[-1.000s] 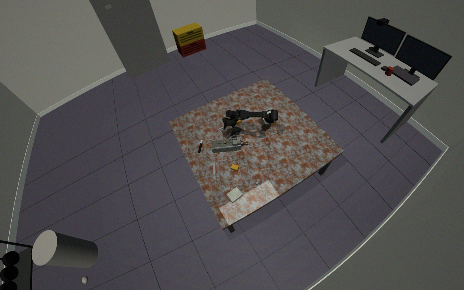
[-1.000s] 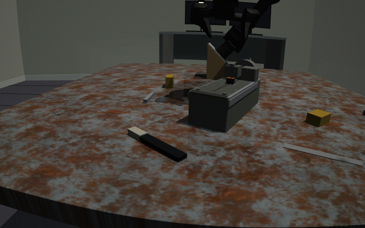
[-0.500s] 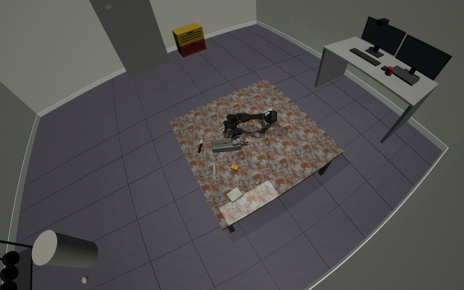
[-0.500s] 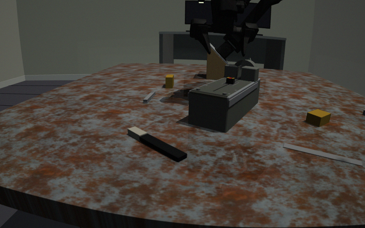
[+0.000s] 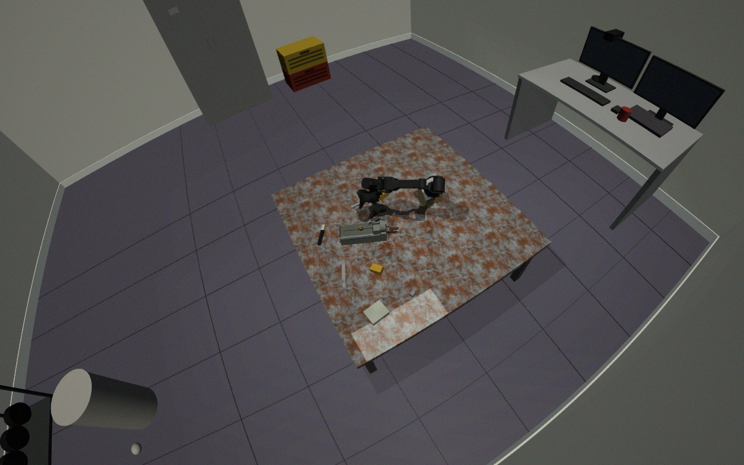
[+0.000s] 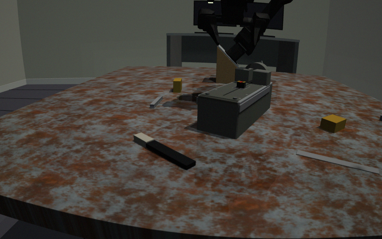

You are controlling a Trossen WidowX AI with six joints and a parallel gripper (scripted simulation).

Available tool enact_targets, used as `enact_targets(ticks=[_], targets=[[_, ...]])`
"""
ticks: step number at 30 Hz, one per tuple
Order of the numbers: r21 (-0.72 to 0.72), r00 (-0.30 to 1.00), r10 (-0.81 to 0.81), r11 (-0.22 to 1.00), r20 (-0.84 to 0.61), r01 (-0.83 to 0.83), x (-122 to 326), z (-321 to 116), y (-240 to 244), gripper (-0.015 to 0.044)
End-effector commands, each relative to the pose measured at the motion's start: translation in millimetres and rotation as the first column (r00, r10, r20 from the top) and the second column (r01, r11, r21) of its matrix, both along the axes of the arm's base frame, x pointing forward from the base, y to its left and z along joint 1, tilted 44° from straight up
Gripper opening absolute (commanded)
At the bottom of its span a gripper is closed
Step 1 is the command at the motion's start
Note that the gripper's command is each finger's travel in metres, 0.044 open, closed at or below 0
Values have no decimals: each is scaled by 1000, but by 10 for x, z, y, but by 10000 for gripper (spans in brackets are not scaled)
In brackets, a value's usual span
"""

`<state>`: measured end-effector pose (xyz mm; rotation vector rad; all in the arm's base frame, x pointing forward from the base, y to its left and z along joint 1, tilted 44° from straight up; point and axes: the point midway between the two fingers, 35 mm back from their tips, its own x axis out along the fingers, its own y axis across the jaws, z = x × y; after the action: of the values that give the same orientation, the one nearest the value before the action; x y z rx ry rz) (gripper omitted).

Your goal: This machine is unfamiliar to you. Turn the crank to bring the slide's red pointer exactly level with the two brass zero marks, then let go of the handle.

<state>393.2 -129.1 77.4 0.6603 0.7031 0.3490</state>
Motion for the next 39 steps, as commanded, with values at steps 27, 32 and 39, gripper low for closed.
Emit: enact_targets(ticks=[27,32,39], targets=[[-9,910,-319,945,-267,328,-587,738,565,440],[-14,868,-394,913,-301,409,-758,803,675,440],[-17,816,-474,868,-329,497,-955,852,774,440]])
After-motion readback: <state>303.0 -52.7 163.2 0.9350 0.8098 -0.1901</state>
